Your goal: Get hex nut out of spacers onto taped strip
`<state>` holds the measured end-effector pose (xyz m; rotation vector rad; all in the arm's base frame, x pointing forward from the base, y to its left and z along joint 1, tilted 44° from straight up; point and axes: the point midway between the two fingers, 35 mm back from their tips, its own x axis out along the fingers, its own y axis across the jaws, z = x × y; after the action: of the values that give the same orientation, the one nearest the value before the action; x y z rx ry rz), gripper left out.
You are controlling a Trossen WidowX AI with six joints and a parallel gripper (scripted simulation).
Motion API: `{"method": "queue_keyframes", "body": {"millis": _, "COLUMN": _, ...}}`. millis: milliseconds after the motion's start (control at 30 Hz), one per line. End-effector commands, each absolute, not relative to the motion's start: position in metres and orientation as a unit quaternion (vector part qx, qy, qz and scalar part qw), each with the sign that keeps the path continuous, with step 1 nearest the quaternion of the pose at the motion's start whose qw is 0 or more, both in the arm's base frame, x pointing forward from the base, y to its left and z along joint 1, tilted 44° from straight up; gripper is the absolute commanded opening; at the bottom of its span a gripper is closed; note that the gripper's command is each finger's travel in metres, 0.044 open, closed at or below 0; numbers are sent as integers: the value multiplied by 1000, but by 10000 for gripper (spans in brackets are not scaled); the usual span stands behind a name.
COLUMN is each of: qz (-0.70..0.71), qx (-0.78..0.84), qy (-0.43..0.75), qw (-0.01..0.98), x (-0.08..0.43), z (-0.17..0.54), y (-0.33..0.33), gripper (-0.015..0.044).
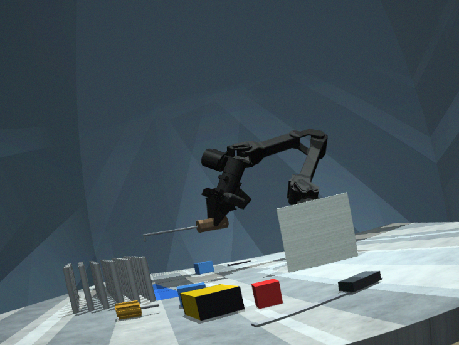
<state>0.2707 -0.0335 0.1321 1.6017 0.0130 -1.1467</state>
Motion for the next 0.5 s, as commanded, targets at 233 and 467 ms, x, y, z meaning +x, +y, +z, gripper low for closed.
{"method": "queue_keyframes", "body": {"millis": 233, "qz": -481, "qx": 716, "qy": -101, "qw": 495, "x": 267, "z": 157, "y": -65, "gripper": 0}}
{"method": "queue_keyframes", "body": {"millis": 467, "qz": -465, "qx": 743, "qy": -194, "qw": 441, "x": 258, "z": 182, "y": -89, "gripper": 0}}
